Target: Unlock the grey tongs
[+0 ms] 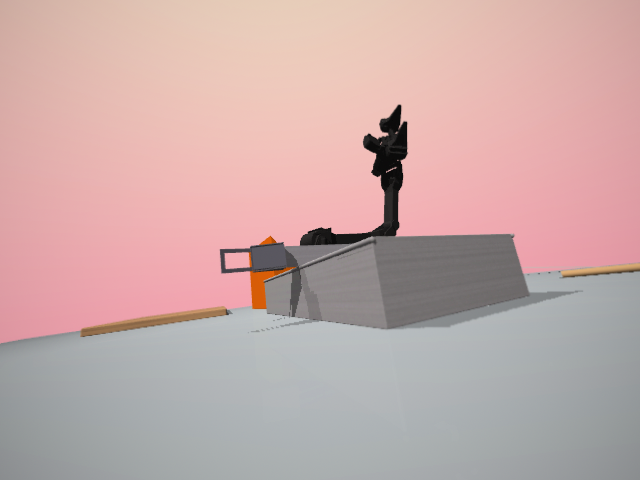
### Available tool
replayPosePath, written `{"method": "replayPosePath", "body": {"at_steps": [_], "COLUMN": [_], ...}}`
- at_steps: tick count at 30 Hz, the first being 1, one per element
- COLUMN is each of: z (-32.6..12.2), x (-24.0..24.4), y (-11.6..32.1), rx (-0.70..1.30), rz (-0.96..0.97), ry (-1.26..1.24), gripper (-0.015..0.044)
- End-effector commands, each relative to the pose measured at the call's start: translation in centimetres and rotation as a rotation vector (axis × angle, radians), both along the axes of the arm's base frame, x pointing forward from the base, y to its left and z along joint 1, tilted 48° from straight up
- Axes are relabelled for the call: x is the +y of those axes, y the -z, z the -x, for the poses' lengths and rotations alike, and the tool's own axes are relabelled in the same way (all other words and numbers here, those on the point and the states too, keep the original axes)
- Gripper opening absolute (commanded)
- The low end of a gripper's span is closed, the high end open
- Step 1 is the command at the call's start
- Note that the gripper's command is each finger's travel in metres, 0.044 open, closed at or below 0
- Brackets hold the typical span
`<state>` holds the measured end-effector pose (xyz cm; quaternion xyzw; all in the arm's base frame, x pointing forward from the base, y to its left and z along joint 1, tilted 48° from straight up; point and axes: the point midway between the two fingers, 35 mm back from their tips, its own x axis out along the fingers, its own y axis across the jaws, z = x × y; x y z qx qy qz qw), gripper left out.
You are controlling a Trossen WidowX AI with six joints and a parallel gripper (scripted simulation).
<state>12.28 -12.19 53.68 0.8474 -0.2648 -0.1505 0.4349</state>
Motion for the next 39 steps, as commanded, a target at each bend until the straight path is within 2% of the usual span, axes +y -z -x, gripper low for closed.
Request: {"method": "replayPosePath", "body": {"at_steps": [1,5,14,23,32,39], "z": [-1.0,-2.6,-7.9,-13.6,-17.9,-17.7], "x": [-2.9,-5.8,-11.0,-12.4,-8.2,-1.3], "y": [2.1,4.5,13.1,24.3,39.0,49.2], "rx": [0.062,0.141,0.328,0.573,0.847,1.002], "rz": [-0.037,-0.047,-0.186,-0.292,-0.388,-0.47], "ry": [-0.052,-0.112,-0.297,-0.549,-0.98,-1.384], "gripper": [0.044,0.044,0.044,0.044,0.044,0.044]}}
